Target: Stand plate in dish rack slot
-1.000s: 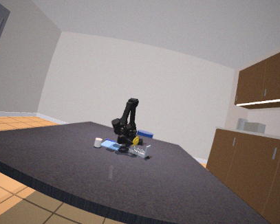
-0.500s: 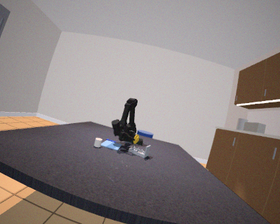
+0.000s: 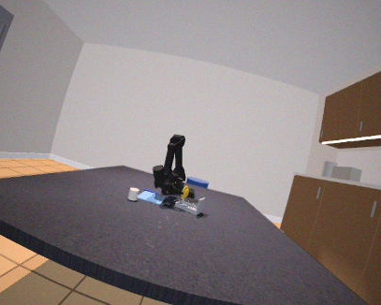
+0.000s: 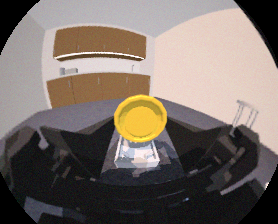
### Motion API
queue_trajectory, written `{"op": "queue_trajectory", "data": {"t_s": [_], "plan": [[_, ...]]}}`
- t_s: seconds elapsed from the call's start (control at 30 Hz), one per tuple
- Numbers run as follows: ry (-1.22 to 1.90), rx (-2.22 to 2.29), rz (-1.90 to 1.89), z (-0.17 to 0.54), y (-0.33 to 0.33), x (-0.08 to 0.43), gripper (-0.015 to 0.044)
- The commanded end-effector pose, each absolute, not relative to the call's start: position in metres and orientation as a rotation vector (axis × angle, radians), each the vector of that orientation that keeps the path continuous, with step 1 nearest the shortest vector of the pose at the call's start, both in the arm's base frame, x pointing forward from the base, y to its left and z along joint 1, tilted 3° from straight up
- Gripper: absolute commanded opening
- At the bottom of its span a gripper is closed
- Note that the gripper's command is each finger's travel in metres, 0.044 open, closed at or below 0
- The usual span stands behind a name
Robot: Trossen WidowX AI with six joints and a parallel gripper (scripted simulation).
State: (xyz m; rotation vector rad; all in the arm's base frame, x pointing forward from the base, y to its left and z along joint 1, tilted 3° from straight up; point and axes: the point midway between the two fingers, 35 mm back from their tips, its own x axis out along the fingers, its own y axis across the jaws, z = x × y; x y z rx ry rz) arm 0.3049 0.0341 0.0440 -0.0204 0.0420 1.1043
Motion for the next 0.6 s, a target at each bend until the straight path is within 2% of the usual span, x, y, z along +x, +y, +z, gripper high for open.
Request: {"op": "queue_trajectory", "data": {"t_s": [0.0,0.57], "plan": [[0.047,-0.014,1.105,0.037,0.037,0.304,0.0],[0.039,-0.022,1.105,0.018,0.039,0.302,0.0]]}}
